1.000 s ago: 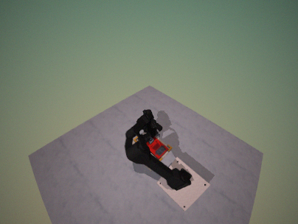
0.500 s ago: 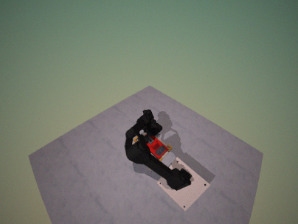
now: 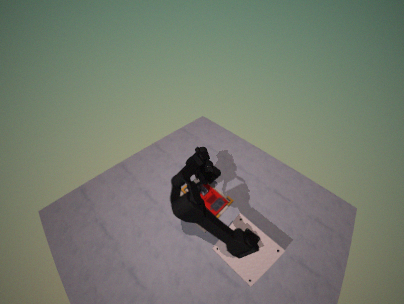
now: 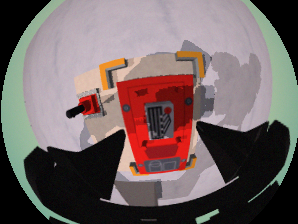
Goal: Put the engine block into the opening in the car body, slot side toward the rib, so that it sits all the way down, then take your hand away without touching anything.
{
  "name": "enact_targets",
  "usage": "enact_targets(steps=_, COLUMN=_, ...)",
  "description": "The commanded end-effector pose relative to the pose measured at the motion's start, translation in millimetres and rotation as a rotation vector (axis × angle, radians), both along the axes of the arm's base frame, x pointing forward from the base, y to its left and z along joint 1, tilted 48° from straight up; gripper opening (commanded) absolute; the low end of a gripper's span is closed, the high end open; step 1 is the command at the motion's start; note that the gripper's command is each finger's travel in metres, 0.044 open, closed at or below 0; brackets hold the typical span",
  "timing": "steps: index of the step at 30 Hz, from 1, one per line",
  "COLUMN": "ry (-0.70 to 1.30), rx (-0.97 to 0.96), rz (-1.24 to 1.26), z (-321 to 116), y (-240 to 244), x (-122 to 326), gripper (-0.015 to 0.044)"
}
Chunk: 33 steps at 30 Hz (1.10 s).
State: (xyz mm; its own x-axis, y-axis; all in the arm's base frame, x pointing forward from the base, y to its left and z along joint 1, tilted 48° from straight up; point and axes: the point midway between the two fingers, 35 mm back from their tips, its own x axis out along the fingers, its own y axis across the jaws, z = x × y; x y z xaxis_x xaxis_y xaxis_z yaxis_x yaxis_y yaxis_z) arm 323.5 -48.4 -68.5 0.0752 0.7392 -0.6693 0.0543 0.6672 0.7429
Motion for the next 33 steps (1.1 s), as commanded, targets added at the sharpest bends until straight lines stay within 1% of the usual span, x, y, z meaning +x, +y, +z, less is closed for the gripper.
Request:
enact_targets(steps=1, ry=-0.004, rx=-0.007, rz=0.006, z=1.1, y=-1.5, x=1.5, gripper=0.0387)
enact_targets(steps=16, ry=-0.004, rx=-0.007, rz=0.006, z=1.1, y=-1.5, x=1.5, gripper=0.0)
enact_targets(steps=33, ry=-0.004, rx=-0.007, rz=0.006, z=1.1, y=-1.5, x=1.5, gripper=0.0)
